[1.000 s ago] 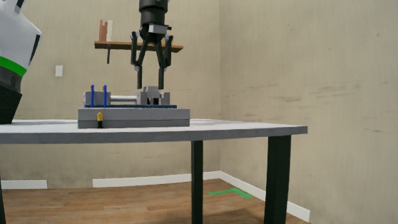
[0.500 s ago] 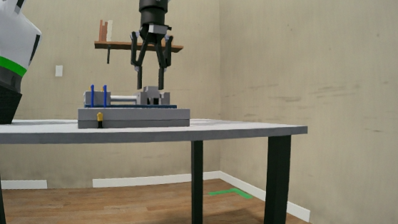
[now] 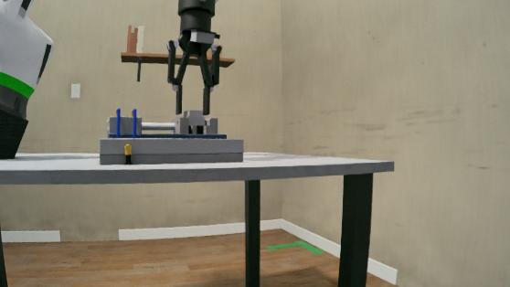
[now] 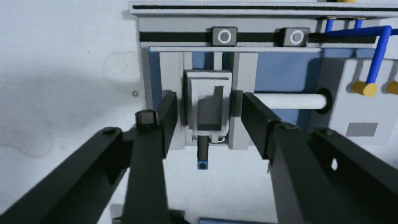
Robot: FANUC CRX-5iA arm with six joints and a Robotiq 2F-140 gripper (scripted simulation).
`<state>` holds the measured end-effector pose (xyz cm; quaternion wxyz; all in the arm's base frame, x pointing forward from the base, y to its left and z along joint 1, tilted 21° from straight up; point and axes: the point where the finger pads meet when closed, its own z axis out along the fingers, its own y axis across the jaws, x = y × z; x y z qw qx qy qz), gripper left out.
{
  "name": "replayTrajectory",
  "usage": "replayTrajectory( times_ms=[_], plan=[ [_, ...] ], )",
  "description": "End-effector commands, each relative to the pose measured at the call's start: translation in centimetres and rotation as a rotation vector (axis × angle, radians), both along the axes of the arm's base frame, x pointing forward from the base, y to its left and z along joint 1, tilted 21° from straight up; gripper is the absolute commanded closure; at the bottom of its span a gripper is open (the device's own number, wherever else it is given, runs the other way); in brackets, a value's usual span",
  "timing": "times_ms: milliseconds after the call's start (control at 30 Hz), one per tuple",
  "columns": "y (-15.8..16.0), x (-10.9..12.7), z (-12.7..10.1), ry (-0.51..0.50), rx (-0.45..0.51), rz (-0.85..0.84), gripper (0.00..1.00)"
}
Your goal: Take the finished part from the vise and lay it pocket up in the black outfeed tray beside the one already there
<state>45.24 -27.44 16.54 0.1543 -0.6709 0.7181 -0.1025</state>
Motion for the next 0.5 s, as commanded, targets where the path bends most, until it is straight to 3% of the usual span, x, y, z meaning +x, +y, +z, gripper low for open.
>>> replayTrajectory(
  times_ms=[0,433,467],
  plan=[
    [-0.05,0.02,0.10,-0.001,-0.001,0.000,0.54],
    [-0.05,0.02,0.10,-0.001,-0.001,0.000,0.54],
    [-0.05,0.02,0.10,-0.001,-0.001,0.000,0.90]
  ],
)
